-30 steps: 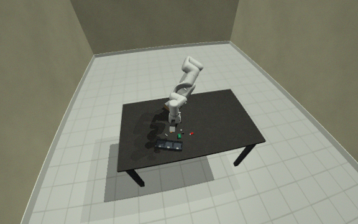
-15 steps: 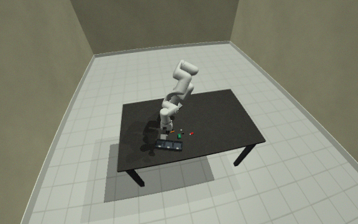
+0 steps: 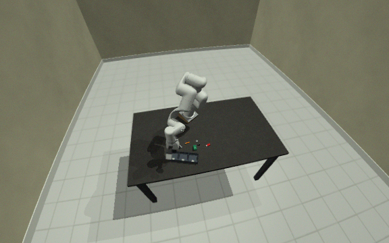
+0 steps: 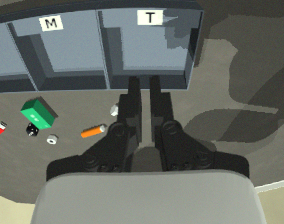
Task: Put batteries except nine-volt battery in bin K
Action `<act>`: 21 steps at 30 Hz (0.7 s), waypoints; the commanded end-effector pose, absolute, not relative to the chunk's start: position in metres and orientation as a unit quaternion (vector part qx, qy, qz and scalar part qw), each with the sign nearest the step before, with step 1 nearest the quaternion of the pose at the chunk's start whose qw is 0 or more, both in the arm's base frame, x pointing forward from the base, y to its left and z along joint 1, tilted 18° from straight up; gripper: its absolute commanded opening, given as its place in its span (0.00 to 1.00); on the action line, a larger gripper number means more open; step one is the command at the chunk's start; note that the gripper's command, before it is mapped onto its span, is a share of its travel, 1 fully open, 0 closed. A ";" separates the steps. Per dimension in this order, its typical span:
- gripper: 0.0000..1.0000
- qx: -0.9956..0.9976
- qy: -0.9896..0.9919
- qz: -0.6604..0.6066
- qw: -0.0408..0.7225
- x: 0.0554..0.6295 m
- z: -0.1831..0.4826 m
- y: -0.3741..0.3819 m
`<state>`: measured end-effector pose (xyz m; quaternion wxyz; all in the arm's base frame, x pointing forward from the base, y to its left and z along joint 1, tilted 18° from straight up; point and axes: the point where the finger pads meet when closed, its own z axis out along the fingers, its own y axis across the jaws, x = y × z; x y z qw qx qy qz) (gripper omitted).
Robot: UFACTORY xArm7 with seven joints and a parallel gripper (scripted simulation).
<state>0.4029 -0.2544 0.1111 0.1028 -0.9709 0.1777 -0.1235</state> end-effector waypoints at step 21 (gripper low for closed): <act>0.07 -0.971 0.177 -0.122 0.102 0.421 0.077 -0.260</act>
